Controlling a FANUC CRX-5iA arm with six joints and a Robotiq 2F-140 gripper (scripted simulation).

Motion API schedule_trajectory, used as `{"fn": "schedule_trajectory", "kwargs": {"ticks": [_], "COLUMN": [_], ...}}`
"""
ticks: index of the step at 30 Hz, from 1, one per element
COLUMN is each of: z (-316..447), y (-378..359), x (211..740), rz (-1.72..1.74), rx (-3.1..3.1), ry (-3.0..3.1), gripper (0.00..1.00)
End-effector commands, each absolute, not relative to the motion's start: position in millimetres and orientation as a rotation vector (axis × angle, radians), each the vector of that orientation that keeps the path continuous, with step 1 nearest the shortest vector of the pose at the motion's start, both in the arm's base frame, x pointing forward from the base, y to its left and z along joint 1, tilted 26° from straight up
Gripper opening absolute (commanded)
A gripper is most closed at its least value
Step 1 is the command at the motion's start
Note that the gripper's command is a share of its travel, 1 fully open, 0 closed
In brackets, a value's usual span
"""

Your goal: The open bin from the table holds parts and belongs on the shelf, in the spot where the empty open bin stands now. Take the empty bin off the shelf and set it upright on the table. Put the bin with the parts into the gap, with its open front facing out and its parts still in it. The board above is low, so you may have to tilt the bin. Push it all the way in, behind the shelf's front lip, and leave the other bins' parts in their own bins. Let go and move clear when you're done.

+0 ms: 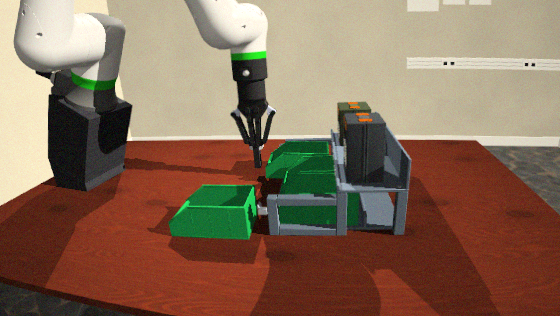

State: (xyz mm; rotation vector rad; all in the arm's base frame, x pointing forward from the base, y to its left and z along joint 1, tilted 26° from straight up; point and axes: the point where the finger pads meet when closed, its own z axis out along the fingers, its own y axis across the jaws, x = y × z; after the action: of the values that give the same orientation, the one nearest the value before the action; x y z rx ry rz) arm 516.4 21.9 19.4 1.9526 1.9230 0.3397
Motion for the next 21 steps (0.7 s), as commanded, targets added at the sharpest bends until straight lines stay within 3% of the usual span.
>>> {"fn": "schedule_trajectory", "kwargs": {"ticks": [1, 21], "z": [17.0, 9.3], "y": [21.6, 20.8], "x": [518.6, 522.3], "rz": [0.341, 0.341], "rx": [1.952, 1.952], "ry": [1.922, 1.922], "gripper": [0.1, 0.1]}}
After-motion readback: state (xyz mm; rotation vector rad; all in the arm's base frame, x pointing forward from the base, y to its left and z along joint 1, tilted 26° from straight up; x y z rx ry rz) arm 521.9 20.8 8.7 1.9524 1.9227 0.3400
